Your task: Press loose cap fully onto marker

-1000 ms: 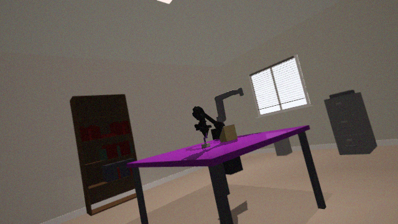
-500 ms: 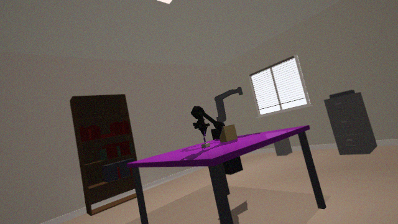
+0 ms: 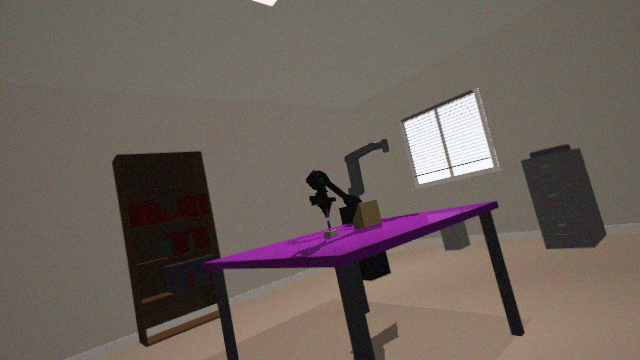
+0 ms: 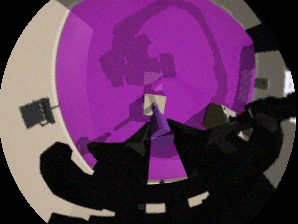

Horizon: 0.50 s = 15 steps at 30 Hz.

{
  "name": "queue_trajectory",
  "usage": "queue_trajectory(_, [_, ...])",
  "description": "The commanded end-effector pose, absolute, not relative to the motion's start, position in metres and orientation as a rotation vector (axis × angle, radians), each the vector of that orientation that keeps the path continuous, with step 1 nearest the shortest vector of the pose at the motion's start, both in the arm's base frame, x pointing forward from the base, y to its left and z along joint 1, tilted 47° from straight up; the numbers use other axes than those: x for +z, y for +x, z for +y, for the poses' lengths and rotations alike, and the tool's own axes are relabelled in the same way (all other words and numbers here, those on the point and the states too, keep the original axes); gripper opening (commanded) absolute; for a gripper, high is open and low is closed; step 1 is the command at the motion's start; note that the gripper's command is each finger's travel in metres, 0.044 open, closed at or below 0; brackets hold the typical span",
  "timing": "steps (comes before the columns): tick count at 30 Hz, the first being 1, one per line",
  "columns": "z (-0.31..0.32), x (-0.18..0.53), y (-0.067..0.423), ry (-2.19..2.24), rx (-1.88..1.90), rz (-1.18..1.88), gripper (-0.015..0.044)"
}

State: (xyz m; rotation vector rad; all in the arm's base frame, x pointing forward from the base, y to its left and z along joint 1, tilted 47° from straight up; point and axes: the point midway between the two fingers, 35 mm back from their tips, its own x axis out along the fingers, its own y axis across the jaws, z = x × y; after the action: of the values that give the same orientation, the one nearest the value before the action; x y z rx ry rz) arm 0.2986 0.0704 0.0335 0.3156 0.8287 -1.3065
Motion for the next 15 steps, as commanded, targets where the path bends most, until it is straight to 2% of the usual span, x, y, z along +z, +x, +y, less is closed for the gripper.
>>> queue_trajectory(1, [0.067,0.033,0.298,0.315,-1.304,0.827,0.0000])
queue_trajectory(15, [0.055,0.021,0.300,0.316,-1.303,0.827,0.0000])
